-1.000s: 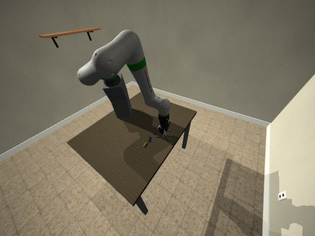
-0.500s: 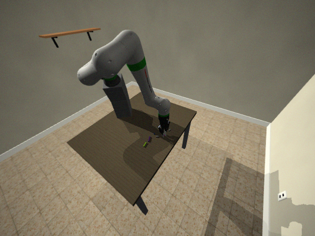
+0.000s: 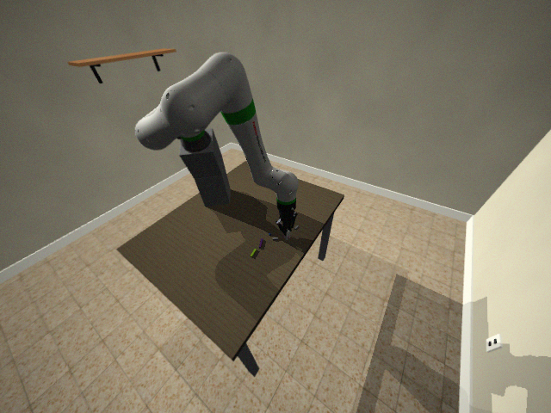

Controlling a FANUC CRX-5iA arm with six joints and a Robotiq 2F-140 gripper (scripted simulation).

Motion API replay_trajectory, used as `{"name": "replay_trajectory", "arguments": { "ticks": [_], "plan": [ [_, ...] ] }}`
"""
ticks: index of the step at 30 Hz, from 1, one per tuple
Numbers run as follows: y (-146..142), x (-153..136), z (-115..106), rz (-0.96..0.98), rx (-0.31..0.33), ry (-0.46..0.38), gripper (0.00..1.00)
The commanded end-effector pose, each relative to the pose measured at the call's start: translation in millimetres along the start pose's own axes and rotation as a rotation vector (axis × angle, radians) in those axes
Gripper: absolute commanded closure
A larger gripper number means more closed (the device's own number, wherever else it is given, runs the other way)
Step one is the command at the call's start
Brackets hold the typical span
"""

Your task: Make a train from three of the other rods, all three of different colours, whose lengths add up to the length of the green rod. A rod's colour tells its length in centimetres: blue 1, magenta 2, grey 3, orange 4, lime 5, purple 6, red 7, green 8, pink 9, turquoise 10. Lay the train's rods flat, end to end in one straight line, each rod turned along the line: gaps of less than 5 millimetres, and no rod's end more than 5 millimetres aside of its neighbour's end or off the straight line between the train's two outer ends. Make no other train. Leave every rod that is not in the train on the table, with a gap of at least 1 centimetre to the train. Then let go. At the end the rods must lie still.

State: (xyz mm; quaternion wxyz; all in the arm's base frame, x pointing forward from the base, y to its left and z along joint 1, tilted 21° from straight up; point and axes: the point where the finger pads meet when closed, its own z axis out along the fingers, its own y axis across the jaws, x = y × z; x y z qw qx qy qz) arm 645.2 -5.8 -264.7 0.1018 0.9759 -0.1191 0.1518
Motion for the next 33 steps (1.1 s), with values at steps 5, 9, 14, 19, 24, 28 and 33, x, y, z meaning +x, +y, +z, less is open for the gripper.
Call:
{"name": "replay_trajectory", "arguments": {
  "ticks": [5,9,14,19,24,28,33],
  "plan": [
    [0,0,0,0.0,0.0,0.0,0.97],
    [0,0,0,0.0,0.0,0.0,0.97],
    [0,0,0,0.0,0.0,0.0,0.97],
    [0,0,0,0.0,0.0,0.0,0.97],
    [0,0,0,0.0,0.0,0.0,0.97],
    [0,0,0,0.0,0.0,0.0,0.97],
    [0,0,-11,0.0,0.0,0.0,0.97]
  ]
}}
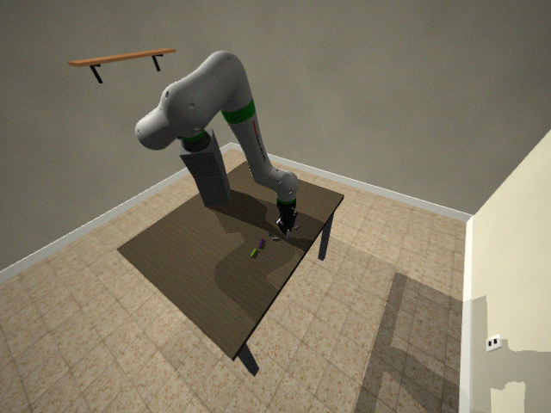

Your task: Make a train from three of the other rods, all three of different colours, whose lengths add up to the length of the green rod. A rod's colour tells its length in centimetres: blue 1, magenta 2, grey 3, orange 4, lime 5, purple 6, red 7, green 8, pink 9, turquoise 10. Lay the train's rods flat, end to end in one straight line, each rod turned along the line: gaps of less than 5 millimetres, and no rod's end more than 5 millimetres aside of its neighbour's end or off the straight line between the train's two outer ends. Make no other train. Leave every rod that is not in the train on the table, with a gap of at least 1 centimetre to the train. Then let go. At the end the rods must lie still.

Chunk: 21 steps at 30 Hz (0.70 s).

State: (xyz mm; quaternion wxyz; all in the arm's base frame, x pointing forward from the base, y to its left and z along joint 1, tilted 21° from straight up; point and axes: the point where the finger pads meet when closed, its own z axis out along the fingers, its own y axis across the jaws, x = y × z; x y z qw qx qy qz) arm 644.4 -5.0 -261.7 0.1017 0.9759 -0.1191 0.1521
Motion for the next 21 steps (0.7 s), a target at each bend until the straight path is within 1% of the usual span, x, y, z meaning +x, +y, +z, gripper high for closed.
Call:
{"name": "replay_trajectory", "arguments": {
  "ticks": [1,9,11,14,16,21],
  "plan": [
    [0,0,-13,0.0,0.0,0.0,0.97],
    [0,0,-68,0.0,0.0,0.0,0.97],
    [0,0,-68,0.0,0.0,0.0,0.97],
    [0,0,-86,0.0,0.0,0.0,0.97],
    [0,0,-93,0.0,0.0,0.0,0.97],
    [0,0,-97,0.0,0.0,0.0,0.97]
  ]
}}
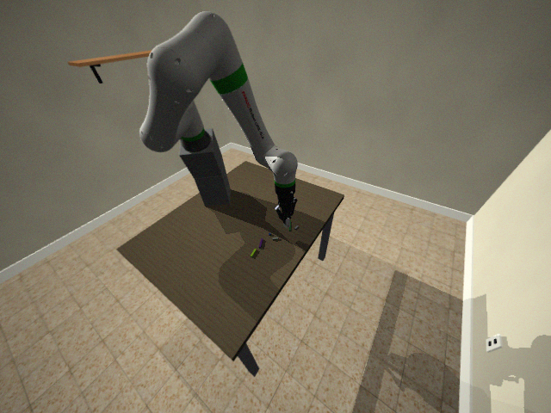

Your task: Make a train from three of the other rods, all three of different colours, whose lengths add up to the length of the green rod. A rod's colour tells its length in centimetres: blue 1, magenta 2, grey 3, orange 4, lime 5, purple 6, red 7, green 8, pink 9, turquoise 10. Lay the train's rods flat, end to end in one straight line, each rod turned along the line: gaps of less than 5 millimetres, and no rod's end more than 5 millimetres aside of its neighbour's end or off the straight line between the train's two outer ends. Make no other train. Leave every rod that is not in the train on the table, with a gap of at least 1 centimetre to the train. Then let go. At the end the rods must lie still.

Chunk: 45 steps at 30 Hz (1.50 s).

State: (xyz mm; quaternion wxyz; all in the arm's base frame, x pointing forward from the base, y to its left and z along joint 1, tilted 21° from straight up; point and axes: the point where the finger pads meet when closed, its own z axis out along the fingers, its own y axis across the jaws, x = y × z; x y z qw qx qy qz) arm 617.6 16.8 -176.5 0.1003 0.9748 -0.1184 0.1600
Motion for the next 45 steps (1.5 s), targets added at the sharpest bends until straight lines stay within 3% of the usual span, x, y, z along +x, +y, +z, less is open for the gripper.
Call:
{"name": "replay_trajectory", "arguments": {
  "ticks": [1,9,22,24,25,45],
  "plan": [
    [0,2,-5,-0.001,-0.005,-0.016,0.97],
    [1,2,-5,-0.022,-0.006,-0.015,0.97],
    [23,-13,-5,-0.507,-0.017,-0.005,0.97],
    [23,-13,-5,-0.507,-0.017,-0.005,0.97],
    [26,-17,-5,-0.606,-0.018,-0.005,0.97],
    [42,-60,-7,-1.247,0.0,-0.016,0.97]
  ]
}}
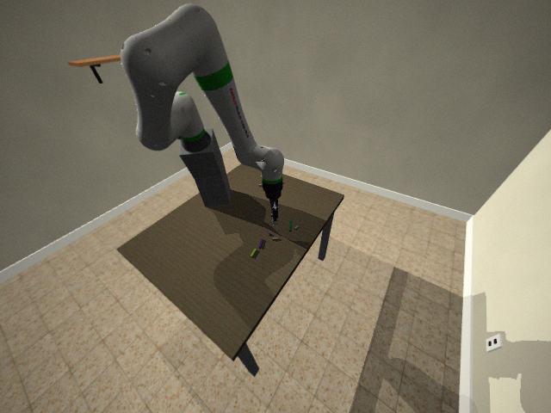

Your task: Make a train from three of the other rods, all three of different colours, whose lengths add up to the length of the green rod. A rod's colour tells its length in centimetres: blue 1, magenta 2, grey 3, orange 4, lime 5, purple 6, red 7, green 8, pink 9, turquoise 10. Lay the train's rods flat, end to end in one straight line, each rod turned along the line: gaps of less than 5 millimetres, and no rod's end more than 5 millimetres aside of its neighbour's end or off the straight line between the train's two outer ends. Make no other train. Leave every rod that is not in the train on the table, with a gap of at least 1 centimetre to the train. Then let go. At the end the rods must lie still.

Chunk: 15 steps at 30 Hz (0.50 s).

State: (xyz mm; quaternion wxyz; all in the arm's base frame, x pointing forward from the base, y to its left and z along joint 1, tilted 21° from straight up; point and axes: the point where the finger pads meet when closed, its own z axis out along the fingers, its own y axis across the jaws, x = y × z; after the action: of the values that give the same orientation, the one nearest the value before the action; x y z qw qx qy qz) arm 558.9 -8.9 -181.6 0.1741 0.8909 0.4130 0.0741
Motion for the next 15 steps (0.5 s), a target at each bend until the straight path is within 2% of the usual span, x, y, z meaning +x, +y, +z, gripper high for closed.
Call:
{"name": "replay_trajectory", "arguments": {
  "ticks": [1,4,15],
  "plan": [
    [-10.0,-8.4,-0.8,-0.167,0.009,0.008,0.97],
    [-14.8,-11.9,-1.2,-0.233,0.013,0.009,0.97],
    [-14.9,-11.9,-1.2,-0.234,0.013,0.009,0.97]
  ]
}}
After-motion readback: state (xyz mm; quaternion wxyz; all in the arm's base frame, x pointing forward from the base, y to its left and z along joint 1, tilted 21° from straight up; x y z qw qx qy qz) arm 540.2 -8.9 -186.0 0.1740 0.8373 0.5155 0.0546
